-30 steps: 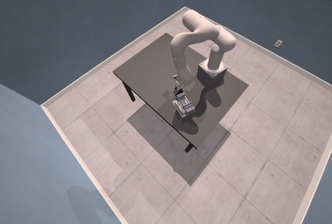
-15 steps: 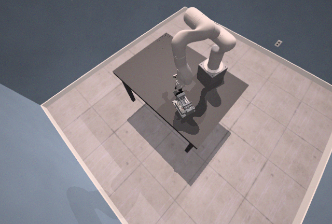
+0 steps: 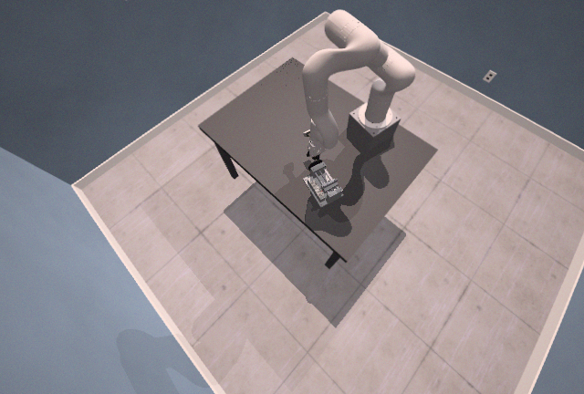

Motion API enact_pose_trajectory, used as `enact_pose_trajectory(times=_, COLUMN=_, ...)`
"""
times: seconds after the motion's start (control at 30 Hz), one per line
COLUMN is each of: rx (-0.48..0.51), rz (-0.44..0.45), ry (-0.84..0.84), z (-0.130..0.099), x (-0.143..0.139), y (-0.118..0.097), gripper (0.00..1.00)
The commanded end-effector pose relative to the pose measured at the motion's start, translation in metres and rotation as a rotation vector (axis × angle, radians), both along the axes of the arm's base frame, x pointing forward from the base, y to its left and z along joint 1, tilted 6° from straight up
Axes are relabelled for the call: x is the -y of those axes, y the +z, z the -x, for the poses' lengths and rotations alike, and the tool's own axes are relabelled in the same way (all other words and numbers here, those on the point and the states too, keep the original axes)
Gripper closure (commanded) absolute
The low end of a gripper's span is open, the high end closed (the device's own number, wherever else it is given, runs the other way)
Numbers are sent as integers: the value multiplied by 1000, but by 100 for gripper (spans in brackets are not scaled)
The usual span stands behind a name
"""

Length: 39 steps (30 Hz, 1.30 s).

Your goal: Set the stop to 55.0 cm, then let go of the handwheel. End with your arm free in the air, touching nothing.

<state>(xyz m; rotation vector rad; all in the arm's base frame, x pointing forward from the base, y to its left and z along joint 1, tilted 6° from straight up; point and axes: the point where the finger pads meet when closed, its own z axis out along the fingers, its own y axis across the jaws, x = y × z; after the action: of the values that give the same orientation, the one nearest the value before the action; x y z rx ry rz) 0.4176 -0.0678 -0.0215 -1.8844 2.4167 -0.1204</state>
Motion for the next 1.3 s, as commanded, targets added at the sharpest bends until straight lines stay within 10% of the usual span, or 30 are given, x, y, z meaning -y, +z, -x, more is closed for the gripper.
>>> enact_pose_trajectory(times=0.0, rx=3, rz=0, ry=0, z=-3, x=1, y=3, gripper=94)
enact_pose_trajectory(times=1.27, rx=3, rz=0, ry=0, z=-9, x=2, y=9, gripper=94)
